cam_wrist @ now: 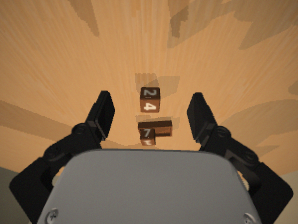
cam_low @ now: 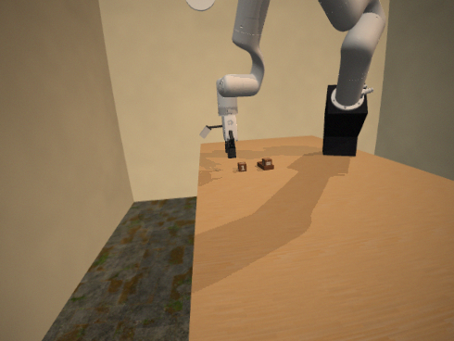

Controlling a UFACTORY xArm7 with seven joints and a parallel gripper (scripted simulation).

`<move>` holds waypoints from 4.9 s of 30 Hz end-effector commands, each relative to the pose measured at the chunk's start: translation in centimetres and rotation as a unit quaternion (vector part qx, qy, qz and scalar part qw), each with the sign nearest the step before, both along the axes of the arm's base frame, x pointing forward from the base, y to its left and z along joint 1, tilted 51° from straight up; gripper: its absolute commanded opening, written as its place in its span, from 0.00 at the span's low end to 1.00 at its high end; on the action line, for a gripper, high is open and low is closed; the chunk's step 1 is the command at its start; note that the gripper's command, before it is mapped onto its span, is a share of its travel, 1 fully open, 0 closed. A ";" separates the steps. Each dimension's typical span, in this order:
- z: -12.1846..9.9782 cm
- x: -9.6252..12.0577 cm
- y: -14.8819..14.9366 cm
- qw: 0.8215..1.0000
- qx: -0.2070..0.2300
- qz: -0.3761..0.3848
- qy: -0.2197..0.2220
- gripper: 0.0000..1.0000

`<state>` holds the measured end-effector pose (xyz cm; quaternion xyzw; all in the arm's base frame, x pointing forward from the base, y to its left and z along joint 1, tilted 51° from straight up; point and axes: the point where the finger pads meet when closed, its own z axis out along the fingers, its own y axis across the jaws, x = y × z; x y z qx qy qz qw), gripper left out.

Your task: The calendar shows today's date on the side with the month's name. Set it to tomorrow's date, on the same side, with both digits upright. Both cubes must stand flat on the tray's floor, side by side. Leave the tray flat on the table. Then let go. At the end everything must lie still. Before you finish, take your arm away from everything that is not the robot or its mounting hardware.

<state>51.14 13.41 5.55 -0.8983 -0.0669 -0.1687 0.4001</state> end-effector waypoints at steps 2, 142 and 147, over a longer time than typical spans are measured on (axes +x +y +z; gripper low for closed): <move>0.9 -0.3 -1.0 1.000 0.000 -0.001 -0.001 1.00; 14.8 0.4 -3.3 -0.115 -0.336 0.626 -0.694 1.00; 13.1 0.0 -3.3 -0.204 -0.318 0.630 -0.678 1.00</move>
